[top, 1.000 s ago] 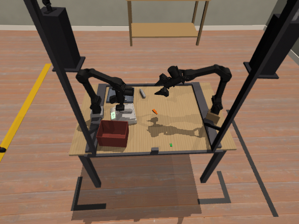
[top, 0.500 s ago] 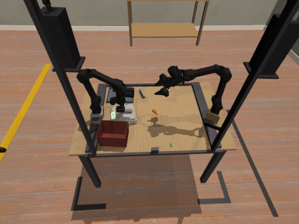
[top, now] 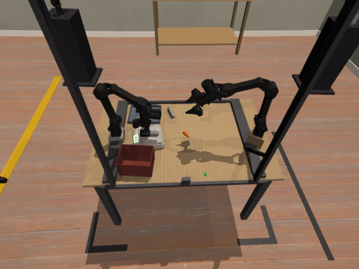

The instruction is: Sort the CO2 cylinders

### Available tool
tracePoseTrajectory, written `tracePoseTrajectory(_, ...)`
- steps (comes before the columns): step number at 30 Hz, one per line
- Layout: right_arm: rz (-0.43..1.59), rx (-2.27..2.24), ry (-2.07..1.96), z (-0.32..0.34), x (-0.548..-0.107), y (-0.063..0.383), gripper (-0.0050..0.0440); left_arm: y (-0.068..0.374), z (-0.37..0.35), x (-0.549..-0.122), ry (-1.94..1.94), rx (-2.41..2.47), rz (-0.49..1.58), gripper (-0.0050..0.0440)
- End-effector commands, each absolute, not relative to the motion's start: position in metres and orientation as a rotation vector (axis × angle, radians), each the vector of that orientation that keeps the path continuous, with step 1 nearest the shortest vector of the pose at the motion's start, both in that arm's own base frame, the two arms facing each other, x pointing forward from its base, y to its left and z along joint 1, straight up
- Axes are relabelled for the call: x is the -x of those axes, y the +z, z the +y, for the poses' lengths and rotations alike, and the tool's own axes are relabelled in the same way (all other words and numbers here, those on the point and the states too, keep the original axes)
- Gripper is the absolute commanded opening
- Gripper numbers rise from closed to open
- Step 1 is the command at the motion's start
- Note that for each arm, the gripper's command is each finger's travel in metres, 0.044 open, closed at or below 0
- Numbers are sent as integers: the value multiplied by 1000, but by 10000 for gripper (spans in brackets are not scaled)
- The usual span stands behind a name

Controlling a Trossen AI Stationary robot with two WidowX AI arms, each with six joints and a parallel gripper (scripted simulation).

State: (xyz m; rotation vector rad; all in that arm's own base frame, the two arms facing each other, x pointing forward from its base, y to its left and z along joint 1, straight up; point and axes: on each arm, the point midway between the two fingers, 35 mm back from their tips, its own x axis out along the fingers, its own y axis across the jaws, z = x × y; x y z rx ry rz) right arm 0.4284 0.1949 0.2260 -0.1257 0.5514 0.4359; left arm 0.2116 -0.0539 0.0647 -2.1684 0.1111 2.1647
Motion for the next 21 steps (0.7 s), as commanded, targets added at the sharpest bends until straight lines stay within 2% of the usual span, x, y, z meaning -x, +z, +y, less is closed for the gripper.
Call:
tracePoseTrajectory(1,523,119,436,195,-428,238,440,60,-55,-210,2169,2162,123,255)
tracePoseTrajectory(3,523,119,436,195,-428,238,440,61,-55,-210,2169,2162,124,215)
tracePoseTrajectory(4,523,119,436,195,-428,238,440,61,-55,-211,2167,2164,124,215)
tracePoseTrajectory(5,523,119,436,195,-428,238,440,61,-55,-211,2167,2164,124,195)
tracePoseTrajectory(9,523,119,436,195,-428,238,440,61,-55,-211,2167,2164,124,195)
tracePoseTrajectory(10,523,119,436,195,-428,238,440,61,-55,-211,2167,2164,124,175)
tracePoseTrajectory(12,523,119,436,195,-428,238,440,65,-55,-214,2150,2183,122,175)
tracePoseTrajectory(13,523,119,436,195,-428,238,440,65,-55,-214,2150,2183,122,155)
tracePoseTrajectory(15,523,119,436,195,-428,238,440,65,-55,-214,2150,2183,122,155)
tracePoseTrajectory(16,523,119,436,195,-428,238,440,65,-55,-214,2150,2183,122,135)
tracePoseTrajectory(21,523,119,436,195,-428,238,440,65,-55,-214,2150,2183,122,115)
